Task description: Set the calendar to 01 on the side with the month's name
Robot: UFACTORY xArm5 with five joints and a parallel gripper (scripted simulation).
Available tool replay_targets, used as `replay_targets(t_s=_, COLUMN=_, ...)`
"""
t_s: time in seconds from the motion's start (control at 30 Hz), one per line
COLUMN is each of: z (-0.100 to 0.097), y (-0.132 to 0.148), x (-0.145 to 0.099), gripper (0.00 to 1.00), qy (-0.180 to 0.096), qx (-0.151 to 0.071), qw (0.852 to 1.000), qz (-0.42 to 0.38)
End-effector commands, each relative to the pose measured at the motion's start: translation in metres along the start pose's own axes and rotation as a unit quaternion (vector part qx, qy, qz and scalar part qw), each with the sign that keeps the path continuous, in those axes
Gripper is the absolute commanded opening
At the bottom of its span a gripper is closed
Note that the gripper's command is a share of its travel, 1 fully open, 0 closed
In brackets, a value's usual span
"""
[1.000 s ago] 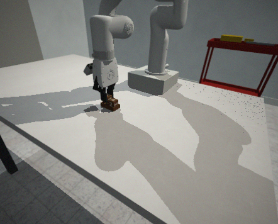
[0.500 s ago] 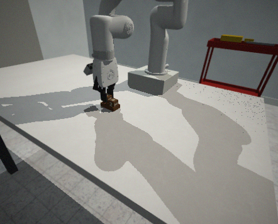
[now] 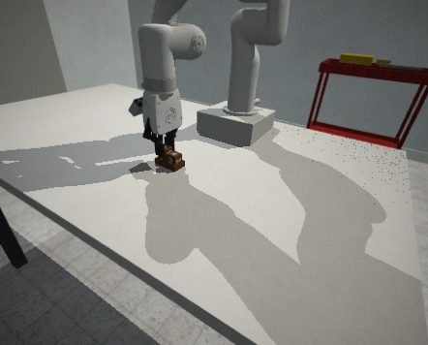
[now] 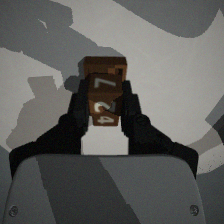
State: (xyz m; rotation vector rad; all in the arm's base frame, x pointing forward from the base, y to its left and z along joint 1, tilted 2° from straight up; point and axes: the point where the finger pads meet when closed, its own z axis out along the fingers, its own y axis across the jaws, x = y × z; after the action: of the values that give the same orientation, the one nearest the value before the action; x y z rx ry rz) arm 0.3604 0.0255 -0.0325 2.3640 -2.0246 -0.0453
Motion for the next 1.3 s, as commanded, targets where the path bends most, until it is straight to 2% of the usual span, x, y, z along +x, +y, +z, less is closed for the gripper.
replay_targets(t_s=0.0, z=-0.0001, y=-0.0012, x=-0.0001, gripper=0.27, qy=0.000, qx=0.002, qw=1.000, qz=0.000)
replay_targets(t_s=1.27, z=0.0091, y=-0.0012, x=-0.0011, gripper=0.27, qy=0.000, qx=0.001, qw=1.000, qz=0.000)
